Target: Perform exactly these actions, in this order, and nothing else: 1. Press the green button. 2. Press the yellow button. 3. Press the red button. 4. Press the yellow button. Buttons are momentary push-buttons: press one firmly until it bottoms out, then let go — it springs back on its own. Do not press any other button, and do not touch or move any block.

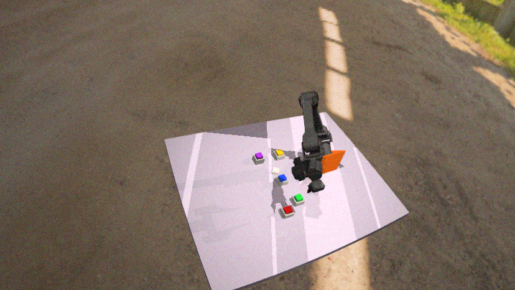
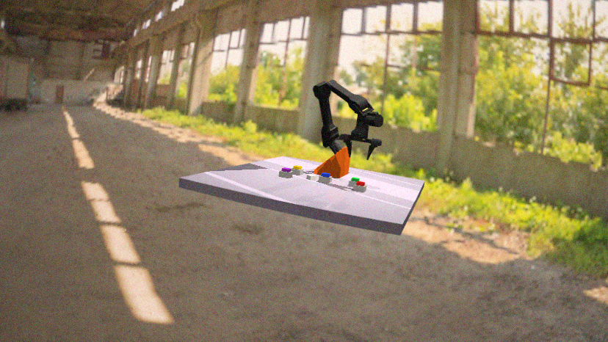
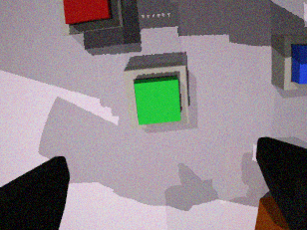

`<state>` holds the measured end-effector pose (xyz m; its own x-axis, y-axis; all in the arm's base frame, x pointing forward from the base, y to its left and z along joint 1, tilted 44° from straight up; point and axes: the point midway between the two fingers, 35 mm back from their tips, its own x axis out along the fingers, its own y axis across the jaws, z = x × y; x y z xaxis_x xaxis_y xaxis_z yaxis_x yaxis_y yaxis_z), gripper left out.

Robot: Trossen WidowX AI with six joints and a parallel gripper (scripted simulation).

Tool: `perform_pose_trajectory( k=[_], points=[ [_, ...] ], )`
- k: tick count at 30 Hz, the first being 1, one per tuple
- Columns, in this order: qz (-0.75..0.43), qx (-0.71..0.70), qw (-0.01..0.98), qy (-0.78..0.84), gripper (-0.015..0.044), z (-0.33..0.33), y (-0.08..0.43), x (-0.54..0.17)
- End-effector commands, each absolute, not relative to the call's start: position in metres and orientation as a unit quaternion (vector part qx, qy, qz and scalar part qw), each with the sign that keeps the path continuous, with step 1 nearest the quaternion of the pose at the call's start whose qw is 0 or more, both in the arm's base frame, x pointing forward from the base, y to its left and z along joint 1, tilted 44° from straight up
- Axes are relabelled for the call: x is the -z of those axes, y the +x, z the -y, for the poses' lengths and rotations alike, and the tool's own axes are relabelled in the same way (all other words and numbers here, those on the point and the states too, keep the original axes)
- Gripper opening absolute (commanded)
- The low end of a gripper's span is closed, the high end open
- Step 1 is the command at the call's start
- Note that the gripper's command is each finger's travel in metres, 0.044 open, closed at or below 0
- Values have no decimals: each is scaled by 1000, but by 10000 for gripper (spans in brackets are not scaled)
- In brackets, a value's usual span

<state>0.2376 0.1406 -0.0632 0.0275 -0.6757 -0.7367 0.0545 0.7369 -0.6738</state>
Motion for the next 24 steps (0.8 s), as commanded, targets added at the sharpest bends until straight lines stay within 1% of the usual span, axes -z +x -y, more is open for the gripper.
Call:
perform_pose_trajectory(
  k=[1,5,14,15,24],
  points=[
    [-649,271,666,-248,374,-134,234,67],
    [-648,272,667,-248,269,-96,235,107],
    [-648,272,667,-248,32,-94,235,110],
    [-648,272,667,-248,20,-94,235,110],
    [-648,272,667,-248,20,-94,235,110]
  ],
)
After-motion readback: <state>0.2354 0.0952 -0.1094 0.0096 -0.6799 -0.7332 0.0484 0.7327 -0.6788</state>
